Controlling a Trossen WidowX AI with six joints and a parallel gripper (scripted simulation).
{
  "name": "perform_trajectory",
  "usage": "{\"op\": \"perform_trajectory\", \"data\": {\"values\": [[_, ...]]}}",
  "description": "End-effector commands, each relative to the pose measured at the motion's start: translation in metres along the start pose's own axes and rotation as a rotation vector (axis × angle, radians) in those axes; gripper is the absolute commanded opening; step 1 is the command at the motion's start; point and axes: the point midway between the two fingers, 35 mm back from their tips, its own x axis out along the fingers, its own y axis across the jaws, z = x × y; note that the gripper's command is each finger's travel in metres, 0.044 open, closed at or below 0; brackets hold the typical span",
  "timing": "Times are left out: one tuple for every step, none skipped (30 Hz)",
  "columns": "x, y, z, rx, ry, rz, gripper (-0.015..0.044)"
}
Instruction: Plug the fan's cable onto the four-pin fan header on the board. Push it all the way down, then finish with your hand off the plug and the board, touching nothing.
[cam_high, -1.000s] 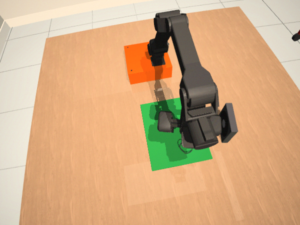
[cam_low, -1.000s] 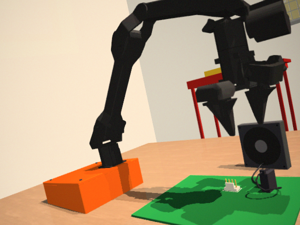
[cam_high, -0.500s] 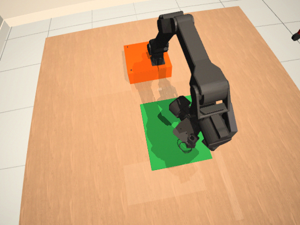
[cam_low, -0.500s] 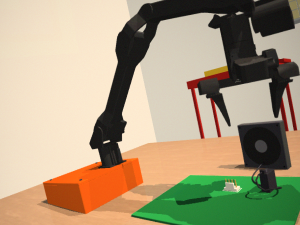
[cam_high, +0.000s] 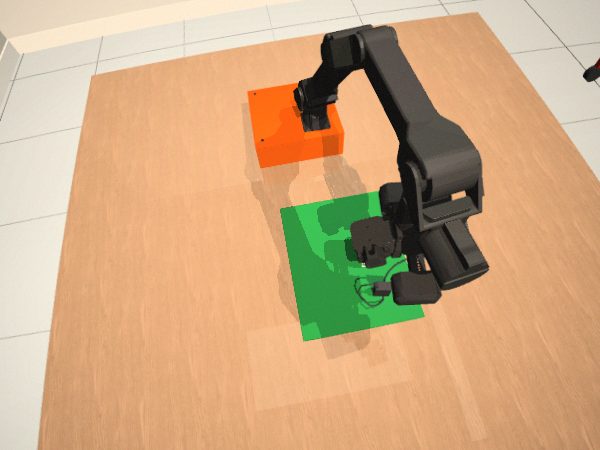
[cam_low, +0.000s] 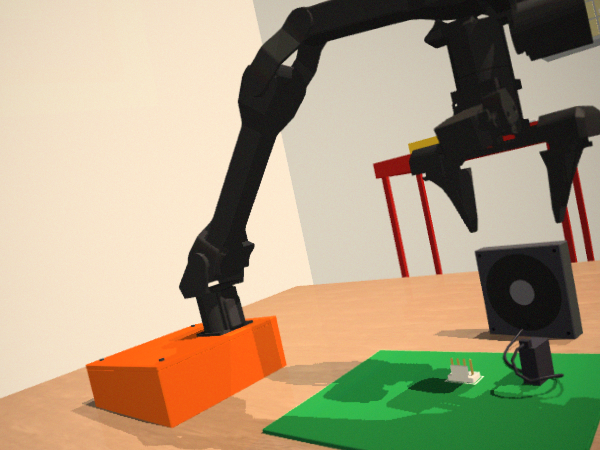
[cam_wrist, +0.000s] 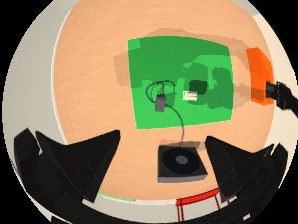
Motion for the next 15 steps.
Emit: {"op": "perform_trajectory", "data": {"values": [[-0.003, 0.001, -0.001, 0.063, -0.005, 0.008, 0.0440], [-0.003, 0.001, -0.001, 0.063, -0.005, 0.008, 0.0440], [-0.003, 0.001, -0.001, 0.063, -0.005, 0.008, 0.0440], [-0.003, 0.001, -0.001, 0.063, -0.005, 0.008, 0.0440], [0.000, 0.002, -0.001, 0.063, -0.005, 0.008, 0.0440], [0.004, 0.002, -0.001, 0.063, -0.005, 0.008, 0.0440], [0.010, 0.003, -0.001, 0.063, -0.005, 0.008, 0.0440], [0.019, 0.004, -0.001, 0.063, -0.005, 0.008, 0.0440], [0.029, 0.005, -0.002, 0.063, -0.005, 0.008, 0.0440], [0.040, 0.006, -0.002, 0.063, -0.005, 0.008, 0.0440], [0.052, 0.006, -0.002, 0.063, -0.005, 0.008, 0.0440], [0.065, 0.006, -0.001, 0.063, -0.005, 0.008, 0.0440], [0.078, 0.005, -0.001, 0.063, -0.005, 0.008, 0.0440], [0.089, 0.003, -0.001, 0.063, -0.005, 0.008, 0.0440], [0.095, 0.002, 0.000, 0.063, -0.005, 0.008, 0.0440]]}}
